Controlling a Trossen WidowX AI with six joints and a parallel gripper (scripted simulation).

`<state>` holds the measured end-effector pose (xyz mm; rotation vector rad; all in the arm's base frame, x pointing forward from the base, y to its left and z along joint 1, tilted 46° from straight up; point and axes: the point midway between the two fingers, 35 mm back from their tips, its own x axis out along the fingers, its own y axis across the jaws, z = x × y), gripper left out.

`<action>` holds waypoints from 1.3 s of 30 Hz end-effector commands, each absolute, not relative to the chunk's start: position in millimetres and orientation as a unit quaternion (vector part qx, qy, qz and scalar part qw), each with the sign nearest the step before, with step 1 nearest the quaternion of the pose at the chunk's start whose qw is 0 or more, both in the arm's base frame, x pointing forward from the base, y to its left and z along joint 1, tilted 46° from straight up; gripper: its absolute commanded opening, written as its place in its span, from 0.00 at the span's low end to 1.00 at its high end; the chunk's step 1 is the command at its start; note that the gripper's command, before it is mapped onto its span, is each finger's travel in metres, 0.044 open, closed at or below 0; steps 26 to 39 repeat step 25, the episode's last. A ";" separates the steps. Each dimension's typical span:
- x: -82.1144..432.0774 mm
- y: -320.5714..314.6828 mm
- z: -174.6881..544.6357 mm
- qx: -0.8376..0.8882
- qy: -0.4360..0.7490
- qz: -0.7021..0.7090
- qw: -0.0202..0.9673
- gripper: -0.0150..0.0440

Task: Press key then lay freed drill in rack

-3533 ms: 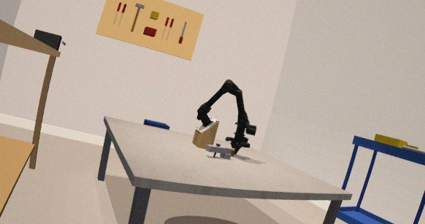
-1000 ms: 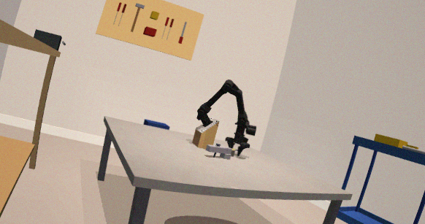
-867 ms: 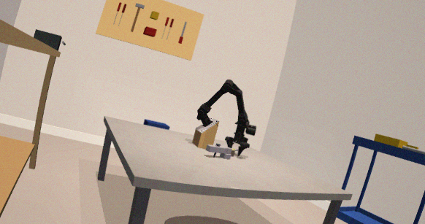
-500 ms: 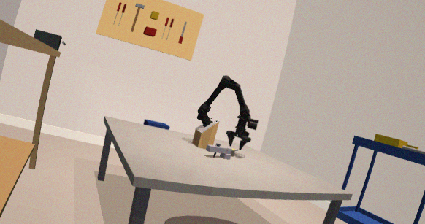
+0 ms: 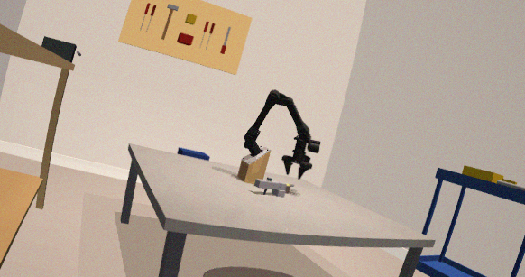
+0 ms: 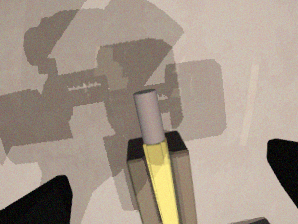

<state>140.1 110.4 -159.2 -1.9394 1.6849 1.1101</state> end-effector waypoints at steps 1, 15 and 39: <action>162.8 129.7 -145.9 -0.670 0.588 0.387 0.236 1.00; 282.8 160.2 -48.4 -0.610 0.557 0.299 0.477 1.00; 366.3 141.5 70.3 -0.552 0.494 0.185 0.645 1.00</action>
